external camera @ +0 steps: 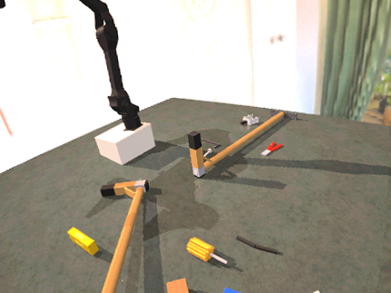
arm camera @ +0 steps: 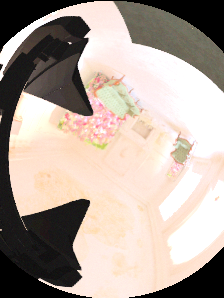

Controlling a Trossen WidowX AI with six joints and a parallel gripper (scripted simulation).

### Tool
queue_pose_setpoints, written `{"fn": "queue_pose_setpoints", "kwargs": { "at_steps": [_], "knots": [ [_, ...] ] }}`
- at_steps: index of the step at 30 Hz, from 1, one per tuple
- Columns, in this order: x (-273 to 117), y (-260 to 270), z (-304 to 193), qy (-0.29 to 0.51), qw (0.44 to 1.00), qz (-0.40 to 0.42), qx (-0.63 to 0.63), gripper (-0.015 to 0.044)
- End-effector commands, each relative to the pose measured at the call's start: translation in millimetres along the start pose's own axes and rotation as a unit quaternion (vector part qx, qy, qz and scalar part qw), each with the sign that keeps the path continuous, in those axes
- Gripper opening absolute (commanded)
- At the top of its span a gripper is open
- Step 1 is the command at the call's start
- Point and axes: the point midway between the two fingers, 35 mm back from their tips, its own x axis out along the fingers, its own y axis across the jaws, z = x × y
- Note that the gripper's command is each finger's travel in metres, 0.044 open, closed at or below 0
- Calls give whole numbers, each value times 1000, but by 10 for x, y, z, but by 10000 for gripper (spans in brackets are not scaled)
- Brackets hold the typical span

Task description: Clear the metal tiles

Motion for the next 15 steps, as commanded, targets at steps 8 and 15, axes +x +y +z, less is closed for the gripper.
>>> {"fn": "queue_pose_setpoints", "kwargs": {
  "at_steps": [8, 15],
  "knots": [
    [-97, -211, 412, -67, 995, -32, 70, 440],
    [-164, -328, 666, -111, 987, -46, 110, 440]
  ]
}}
